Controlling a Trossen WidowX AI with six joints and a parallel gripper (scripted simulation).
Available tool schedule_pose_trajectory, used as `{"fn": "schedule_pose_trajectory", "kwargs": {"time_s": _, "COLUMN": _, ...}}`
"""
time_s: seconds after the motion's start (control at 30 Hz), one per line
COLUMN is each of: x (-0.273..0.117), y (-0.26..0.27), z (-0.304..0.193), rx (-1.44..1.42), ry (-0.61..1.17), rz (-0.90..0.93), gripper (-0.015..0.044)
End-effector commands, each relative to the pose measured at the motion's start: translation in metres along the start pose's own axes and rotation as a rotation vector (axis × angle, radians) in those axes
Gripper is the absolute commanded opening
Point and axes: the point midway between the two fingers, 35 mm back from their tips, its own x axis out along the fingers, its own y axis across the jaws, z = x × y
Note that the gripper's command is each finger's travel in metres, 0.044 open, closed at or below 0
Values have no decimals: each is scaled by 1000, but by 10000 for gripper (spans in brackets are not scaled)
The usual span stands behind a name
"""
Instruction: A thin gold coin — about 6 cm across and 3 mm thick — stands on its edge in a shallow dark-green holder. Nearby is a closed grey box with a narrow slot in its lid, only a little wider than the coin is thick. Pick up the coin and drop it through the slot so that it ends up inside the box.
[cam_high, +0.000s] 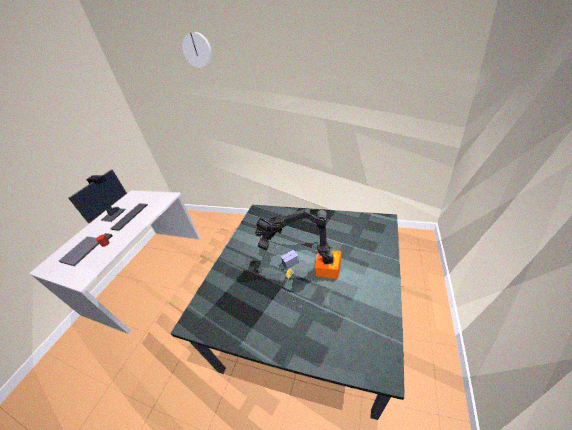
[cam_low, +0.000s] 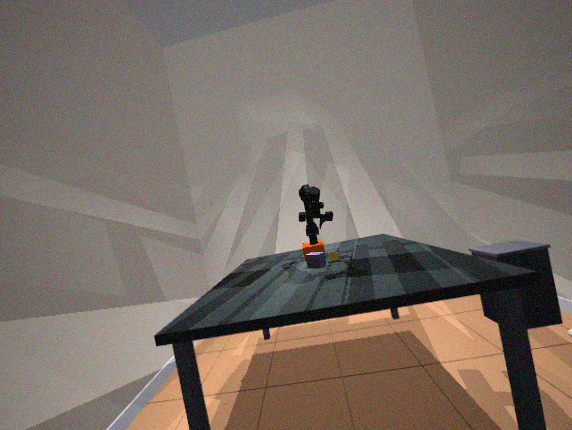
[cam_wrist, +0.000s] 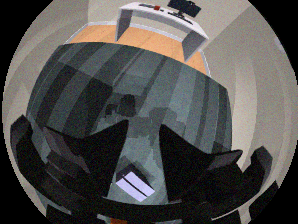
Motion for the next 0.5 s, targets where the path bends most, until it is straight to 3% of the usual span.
{"fn": "schedule_pose_trajectory", "kwargs": {"time_s": 0.0, "x": -2, "y": 47, "z": -63, "rx": -424, "ry": 203, "rz": 166, "gripper": 161}}
{"fn": "schedule_pose_trajectory", "kwargs": {"time_s": 0.33, "x": -30, "y": 83, "z": -165, "rx": -1085, "ry": 458, "rz": 528, "gripper": 161}}
{"fn": "schedule_pose_trajectory", "kwargs": {"time_s": 0.47, "x": -36, "y": 89, "z": -174, "rx": -1141, "ry": 476, "rz": 570, "gripper": 161}}
